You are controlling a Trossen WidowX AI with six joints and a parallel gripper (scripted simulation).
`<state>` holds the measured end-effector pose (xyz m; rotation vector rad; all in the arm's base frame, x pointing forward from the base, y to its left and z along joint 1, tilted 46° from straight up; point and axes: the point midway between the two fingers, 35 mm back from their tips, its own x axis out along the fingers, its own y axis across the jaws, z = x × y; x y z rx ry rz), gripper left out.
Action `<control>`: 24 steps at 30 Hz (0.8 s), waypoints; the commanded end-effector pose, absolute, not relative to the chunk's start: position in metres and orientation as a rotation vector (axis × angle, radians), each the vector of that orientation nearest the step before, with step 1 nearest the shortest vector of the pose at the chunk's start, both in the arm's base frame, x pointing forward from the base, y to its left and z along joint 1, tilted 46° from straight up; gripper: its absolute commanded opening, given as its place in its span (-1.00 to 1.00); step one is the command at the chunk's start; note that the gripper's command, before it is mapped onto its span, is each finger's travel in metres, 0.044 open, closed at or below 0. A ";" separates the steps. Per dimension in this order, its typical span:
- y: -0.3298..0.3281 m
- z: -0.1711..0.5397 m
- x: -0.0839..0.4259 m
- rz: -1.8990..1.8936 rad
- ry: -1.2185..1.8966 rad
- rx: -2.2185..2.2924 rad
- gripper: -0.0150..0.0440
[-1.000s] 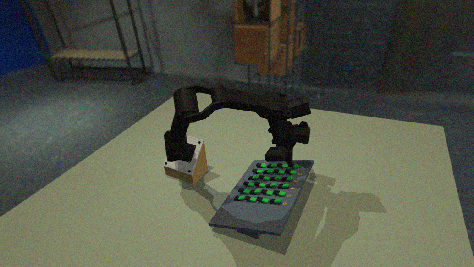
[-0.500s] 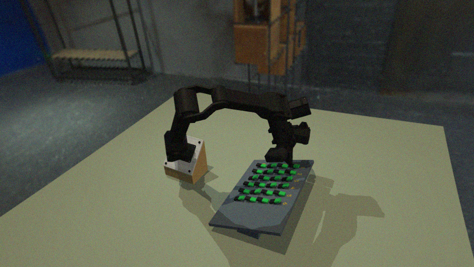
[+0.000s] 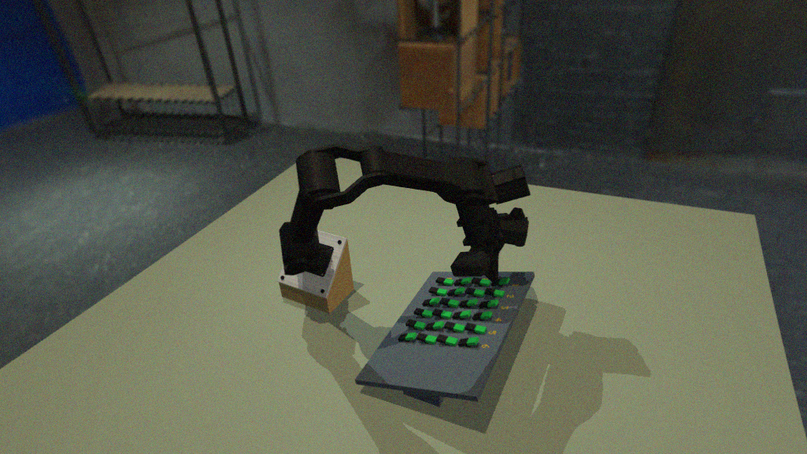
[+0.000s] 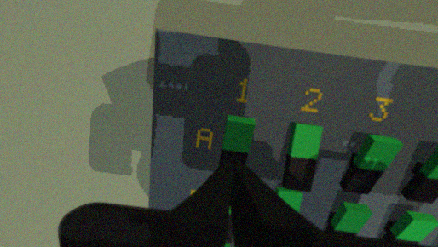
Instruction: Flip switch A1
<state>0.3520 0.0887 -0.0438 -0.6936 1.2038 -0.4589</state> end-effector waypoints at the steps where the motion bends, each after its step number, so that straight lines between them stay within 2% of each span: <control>1: 0.106 -0.029 0.347 -0.459 1.210 -0.688 -0.49; 4: 0.131 -0.002 0.336 -0.465 1.224 -0.691 -0.49; 9: 0.131 0.001 0.334 -0.466 1.225 -0.691 -0.49; 17: 0.068 0.053 0.293 -0.468 1.228 -0.697 -0.49; 24: 0.063 0.056 0.288 -0.468 1.228 -0.697 -0.49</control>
